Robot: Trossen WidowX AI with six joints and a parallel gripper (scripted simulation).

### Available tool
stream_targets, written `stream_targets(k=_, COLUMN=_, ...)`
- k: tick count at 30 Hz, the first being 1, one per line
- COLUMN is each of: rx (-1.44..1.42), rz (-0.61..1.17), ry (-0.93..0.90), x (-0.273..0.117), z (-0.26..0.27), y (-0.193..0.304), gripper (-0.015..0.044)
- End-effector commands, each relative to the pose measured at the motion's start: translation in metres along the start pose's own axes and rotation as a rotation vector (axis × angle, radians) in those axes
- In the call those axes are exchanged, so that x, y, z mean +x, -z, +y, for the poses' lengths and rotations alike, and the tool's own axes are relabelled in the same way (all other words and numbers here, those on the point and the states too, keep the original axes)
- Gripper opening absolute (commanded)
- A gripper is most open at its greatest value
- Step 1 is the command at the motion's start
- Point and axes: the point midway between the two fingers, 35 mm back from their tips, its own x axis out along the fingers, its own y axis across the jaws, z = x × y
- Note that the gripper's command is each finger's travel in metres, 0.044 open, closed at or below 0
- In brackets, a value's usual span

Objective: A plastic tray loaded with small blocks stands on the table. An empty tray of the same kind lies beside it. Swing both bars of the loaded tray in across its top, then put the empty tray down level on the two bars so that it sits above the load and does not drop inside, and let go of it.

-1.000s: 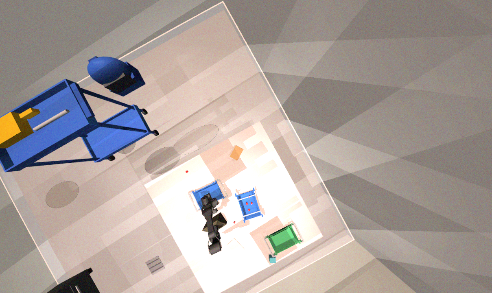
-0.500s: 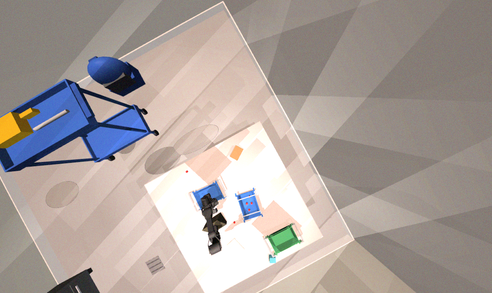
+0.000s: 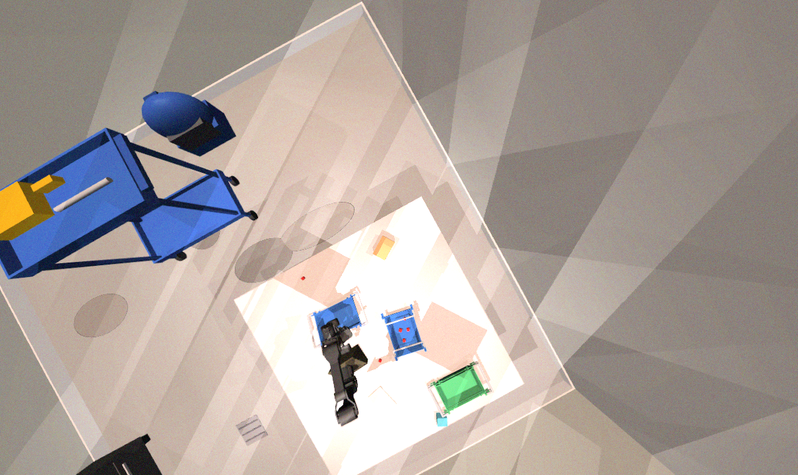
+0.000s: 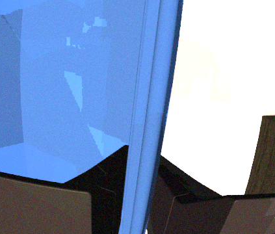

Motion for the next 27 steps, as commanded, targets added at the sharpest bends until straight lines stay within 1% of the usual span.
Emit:
stream_targets(k=1, rx=0.011, rz=0.002, ry=-0.022, x=-0.017, z=0.004, y=0.000, gripper=0.0000)
stream_targets(k=19, rx=0.011, rz=0.002, ry=-0.022, x=-0.018, z=0.004, y=0.000, gripper=0.0000)
stream_targets(k=27, rx=0.011, rz=0.002, ry=-0.024, x=-0.032, z=0.024, y=-0.006, gripper=0.0000)
